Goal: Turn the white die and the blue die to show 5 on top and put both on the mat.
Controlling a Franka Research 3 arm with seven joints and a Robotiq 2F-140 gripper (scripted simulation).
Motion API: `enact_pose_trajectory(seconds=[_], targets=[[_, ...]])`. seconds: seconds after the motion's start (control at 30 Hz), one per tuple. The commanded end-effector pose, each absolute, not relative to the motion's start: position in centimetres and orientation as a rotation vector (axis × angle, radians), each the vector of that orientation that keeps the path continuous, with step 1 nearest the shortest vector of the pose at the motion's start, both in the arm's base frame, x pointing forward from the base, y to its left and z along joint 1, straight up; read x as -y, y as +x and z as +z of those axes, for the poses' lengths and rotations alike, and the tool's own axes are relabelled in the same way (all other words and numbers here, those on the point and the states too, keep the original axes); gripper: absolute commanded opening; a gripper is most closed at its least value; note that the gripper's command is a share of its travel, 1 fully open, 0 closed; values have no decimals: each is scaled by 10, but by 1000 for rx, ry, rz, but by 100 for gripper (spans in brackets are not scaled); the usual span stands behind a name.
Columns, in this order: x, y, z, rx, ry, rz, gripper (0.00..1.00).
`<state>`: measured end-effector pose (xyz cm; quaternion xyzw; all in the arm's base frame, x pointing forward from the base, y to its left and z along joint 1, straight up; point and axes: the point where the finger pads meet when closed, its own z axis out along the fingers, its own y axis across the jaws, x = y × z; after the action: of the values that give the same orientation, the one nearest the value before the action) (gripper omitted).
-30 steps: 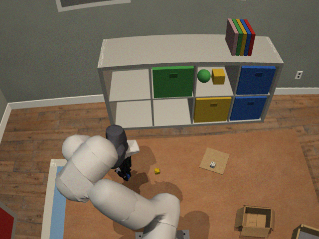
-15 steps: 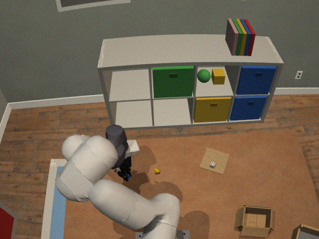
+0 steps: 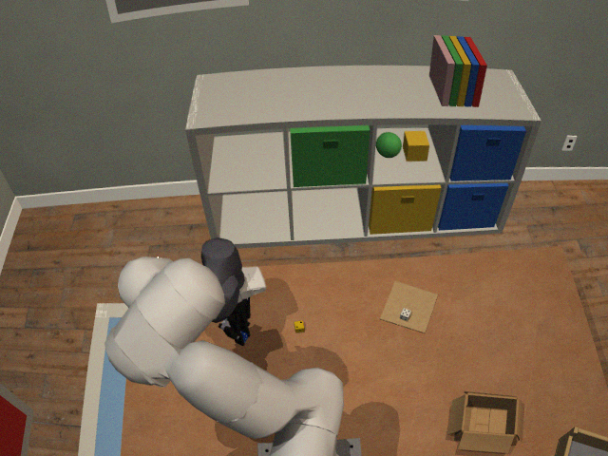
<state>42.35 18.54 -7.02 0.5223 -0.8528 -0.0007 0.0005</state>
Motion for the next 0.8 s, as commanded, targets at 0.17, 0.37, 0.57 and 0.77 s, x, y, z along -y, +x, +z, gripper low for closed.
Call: enact_pose_trajectory(seconds=[0.17, 0.37, 0.57, 0.77], targets=[[-186, 425, -65, 2679, 1647, 0, 21], [-186, 425, -44, 2679, 1647, 0, 21], [-186, 425, 1, 2679, 1647, 0, 21], [-186, 425, 27, 2679, 1647, 0, 21]])
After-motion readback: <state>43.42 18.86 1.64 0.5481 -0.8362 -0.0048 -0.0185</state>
